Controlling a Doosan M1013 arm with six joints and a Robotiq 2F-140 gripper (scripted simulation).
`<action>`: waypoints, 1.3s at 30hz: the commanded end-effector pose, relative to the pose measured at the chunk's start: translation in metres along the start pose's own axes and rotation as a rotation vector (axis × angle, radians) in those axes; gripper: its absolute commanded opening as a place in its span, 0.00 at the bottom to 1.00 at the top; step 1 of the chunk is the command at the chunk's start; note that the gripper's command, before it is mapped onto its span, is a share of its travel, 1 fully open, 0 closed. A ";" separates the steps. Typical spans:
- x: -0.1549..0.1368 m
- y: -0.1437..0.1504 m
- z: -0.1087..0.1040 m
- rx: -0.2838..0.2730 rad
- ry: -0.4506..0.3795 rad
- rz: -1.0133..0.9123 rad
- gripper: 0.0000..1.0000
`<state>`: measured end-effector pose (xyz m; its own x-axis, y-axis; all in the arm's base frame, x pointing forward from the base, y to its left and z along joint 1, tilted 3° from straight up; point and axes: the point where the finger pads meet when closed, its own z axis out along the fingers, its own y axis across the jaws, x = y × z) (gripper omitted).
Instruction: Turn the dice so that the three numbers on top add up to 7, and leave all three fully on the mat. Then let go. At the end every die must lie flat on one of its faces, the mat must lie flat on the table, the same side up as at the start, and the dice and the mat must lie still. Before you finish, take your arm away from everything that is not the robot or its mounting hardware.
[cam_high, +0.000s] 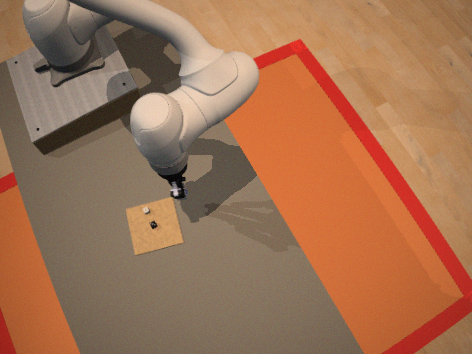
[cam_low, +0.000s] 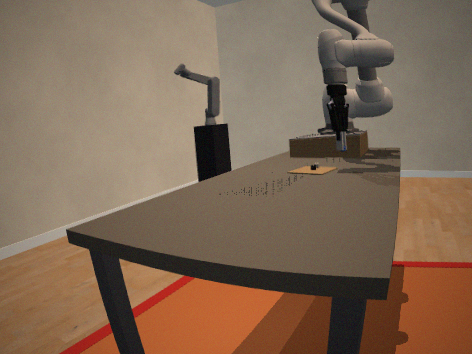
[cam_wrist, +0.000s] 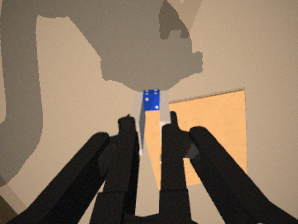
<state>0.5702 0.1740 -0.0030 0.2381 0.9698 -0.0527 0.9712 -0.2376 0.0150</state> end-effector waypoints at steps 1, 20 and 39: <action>0.000 0.000 -0.020 0.000 0.000 0.000 0.07; 0.001 0.001 -0.031 0.000 0.000 -0.063 0.07; 0.016 0.010 -0.027 0.000 0.000 -0.831 0.07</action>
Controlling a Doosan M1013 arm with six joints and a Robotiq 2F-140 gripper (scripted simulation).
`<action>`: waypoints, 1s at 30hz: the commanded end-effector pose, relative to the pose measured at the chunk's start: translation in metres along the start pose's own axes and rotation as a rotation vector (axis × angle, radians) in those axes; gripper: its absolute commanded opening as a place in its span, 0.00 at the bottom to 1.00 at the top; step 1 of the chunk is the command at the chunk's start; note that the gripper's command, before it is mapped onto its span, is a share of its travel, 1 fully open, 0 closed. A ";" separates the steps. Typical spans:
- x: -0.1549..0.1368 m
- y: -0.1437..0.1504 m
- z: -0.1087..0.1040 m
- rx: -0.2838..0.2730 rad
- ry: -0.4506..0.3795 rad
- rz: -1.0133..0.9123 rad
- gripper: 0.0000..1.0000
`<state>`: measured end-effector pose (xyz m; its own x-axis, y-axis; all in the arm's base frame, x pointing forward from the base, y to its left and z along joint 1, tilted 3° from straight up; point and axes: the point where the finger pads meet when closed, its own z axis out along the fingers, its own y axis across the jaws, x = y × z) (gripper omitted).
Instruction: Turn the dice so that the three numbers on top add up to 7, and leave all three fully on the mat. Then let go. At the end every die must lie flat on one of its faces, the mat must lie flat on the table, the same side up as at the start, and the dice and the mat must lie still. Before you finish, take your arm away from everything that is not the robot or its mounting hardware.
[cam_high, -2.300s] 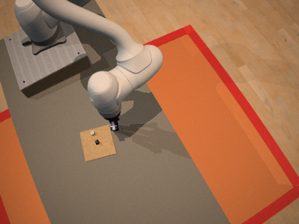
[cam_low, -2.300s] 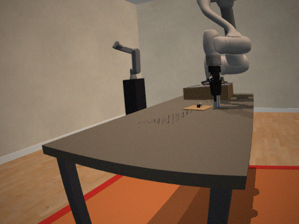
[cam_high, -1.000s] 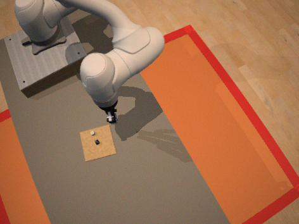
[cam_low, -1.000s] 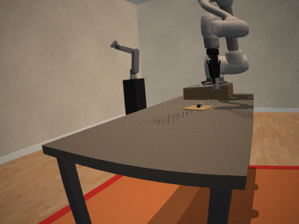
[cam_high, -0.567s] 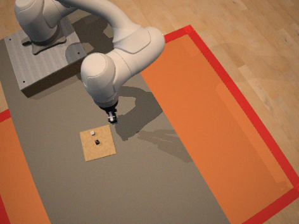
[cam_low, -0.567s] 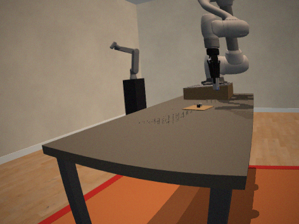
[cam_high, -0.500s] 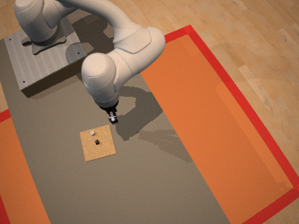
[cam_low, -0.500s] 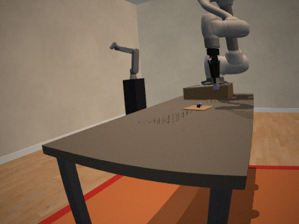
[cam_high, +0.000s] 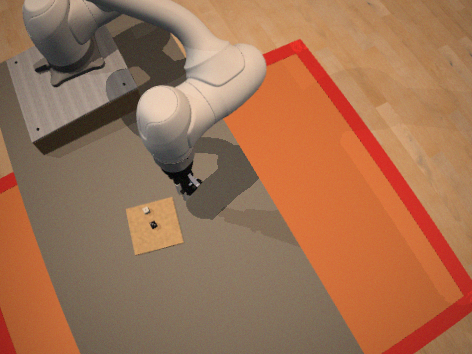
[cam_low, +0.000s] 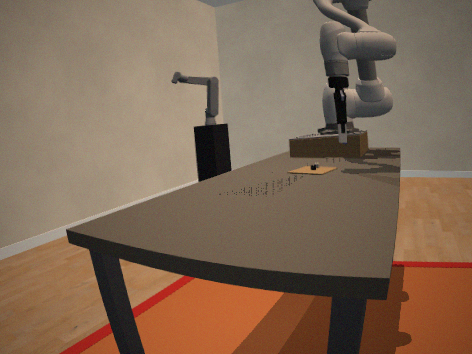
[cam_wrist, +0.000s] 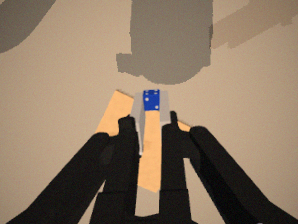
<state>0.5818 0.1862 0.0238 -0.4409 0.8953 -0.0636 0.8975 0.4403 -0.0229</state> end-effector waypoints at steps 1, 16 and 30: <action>0.001 0.003 0.001 -0.001 0.014 -0.134 0.07; 0.005 0.016 0.004 -0.005 0.013 -0.753 0.07; 0.007 0.019 0.005 -0.013 -0.001 -0.920 0.07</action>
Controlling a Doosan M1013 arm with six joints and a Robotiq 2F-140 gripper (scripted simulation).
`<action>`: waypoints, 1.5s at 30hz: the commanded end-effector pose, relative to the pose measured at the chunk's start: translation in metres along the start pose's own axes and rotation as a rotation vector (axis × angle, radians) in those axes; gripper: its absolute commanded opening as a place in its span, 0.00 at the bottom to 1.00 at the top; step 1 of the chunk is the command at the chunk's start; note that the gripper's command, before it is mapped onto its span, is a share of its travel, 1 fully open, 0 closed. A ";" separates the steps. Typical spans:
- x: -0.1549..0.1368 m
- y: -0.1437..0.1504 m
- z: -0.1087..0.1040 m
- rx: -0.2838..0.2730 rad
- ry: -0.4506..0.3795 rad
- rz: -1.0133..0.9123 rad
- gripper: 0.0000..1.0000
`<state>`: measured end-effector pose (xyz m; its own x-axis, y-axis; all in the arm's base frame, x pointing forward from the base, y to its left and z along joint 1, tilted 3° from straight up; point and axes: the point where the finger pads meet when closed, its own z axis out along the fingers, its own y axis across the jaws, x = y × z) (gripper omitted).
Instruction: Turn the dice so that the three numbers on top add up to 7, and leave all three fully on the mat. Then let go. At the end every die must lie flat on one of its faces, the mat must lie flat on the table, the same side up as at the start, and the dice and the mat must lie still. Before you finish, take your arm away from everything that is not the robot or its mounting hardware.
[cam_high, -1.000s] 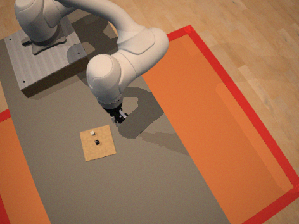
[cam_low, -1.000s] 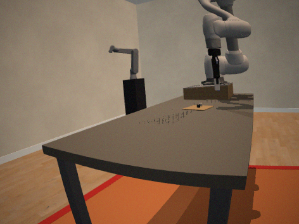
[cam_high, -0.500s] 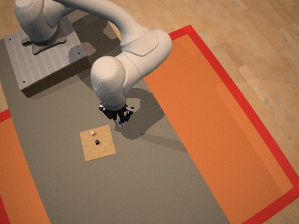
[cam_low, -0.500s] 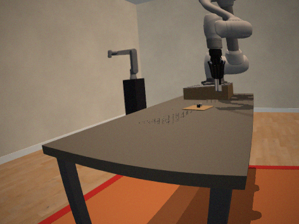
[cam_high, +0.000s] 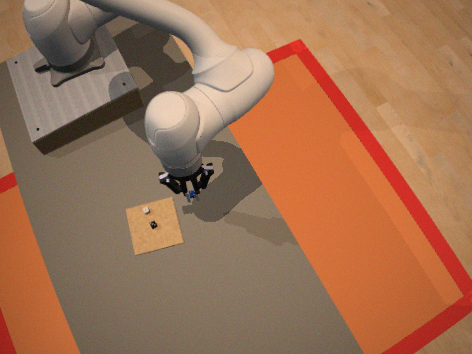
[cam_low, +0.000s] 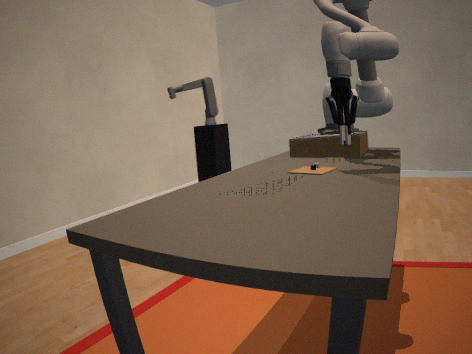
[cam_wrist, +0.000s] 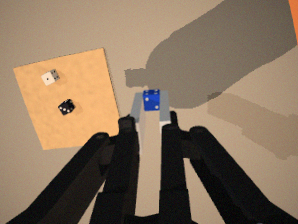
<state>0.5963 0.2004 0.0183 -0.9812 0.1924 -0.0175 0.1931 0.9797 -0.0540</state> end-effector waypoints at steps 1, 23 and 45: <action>0.000 0.000 0.000 -0.001 -0.022 0.000 0.07; 0.014 -0.001 0.003 0.003 -0.547 0.000 0.07; 0.024 -0.002 0.008 0.006 -0.910 0.001 0.07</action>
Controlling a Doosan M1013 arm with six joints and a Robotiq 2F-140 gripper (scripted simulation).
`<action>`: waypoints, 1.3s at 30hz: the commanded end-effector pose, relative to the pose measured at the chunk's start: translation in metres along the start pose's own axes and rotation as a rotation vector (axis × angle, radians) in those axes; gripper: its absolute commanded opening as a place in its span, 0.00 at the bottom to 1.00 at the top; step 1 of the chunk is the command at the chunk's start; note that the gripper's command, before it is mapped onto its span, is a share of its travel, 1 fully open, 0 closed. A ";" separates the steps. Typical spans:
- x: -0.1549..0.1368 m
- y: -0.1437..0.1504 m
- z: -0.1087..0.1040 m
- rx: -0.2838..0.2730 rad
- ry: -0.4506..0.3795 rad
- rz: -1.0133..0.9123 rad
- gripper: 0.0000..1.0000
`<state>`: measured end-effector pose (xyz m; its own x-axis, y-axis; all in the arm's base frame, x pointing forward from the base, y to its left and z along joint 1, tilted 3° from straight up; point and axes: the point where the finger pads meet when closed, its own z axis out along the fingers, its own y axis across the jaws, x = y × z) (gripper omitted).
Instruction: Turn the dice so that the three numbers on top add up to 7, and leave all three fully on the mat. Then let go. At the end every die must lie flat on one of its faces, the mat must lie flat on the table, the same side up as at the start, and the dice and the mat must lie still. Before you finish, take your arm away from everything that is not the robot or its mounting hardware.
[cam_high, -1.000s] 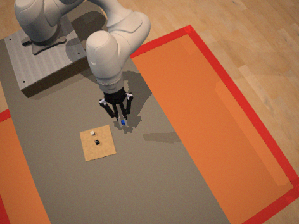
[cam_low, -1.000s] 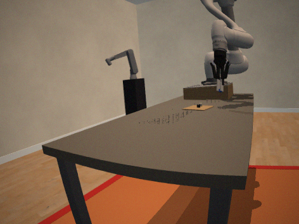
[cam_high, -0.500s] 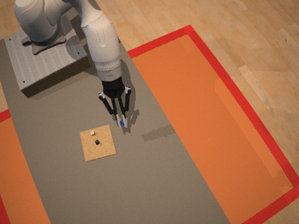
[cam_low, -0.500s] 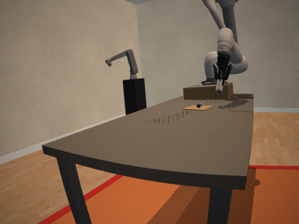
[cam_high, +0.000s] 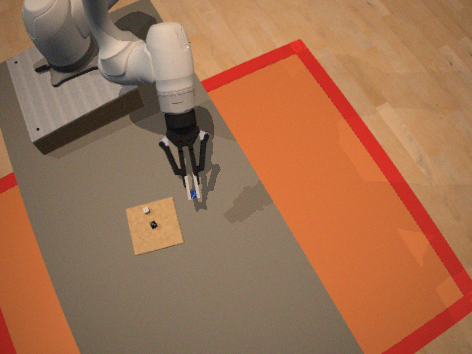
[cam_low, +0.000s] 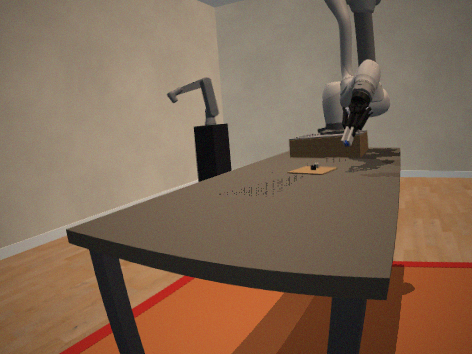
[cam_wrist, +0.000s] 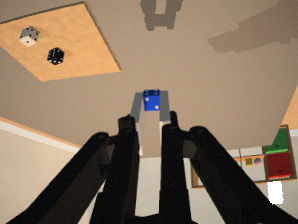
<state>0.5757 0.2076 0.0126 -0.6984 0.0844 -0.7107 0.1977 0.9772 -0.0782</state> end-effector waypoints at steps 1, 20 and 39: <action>0.004 -0.004 0.000 -0.021 -0.168 0.015 0.07; 0.010 -0.004 0.001 -0.019 -0.301 0.017 0.07; 0.049 -0.002 0.040 -0.019 -0.301 0.017 0.07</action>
<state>0.5683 0.2019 -0.0420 -0.4602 0.0418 -0.8868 0.1927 0.9798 -0.0538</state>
